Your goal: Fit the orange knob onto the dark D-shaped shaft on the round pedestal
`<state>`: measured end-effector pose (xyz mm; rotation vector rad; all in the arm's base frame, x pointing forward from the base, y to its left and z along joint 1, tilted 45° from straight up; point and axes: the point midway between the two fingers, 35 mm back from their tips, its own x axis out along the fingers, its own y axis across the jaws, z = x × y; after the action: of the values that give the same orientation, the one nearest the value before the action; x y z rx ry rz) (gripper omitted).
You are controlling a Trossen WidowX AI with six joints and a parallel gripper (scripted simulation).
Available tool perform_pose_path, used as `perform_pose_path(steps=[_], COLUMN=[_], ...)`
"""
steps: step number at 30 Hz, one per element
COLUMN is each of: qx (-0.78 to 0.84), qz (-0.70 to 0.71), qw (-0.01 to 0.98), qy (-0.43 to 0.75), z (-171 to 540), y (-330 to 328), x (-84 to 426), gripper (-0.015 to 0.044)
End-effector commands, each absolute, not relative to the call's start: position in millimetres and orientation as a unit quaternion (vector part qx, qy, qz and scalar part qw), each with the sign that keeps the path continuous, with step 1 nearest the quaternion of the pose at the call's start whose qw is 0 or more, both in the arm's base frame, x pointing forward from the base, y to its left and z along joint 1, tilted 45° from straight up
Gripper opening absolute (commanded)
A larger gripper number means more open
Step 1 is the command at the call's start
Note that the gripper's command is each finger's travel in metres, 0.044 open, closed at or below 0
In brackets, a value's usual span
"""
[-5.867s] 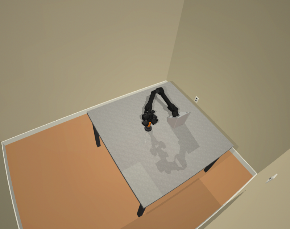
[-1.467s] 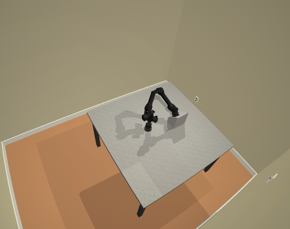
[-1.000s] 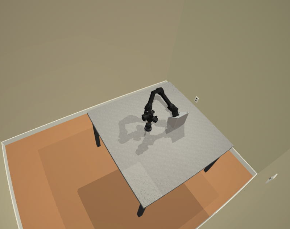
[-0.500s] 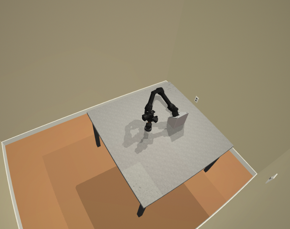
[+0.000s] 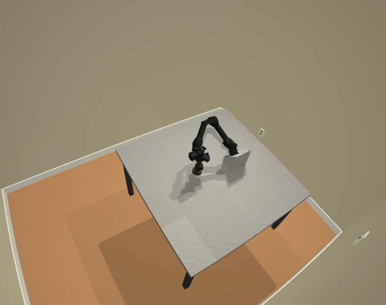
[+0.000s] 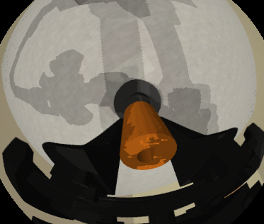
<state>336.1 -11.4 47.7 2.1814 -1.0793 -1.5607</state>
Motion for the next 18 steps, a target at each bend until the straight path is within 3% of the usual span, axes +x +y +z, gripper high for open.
perform_pose_path(steps=[1,18], qx=[0.748,0.748], qz=[-0.538,-0.538], qw=[0.131,0.131], qy=[-0.365,-0.365], z=[46.3,47.2], y=[-11.2,-10.1], x=[338.9,335.9], gripper=[0.0,0.0])
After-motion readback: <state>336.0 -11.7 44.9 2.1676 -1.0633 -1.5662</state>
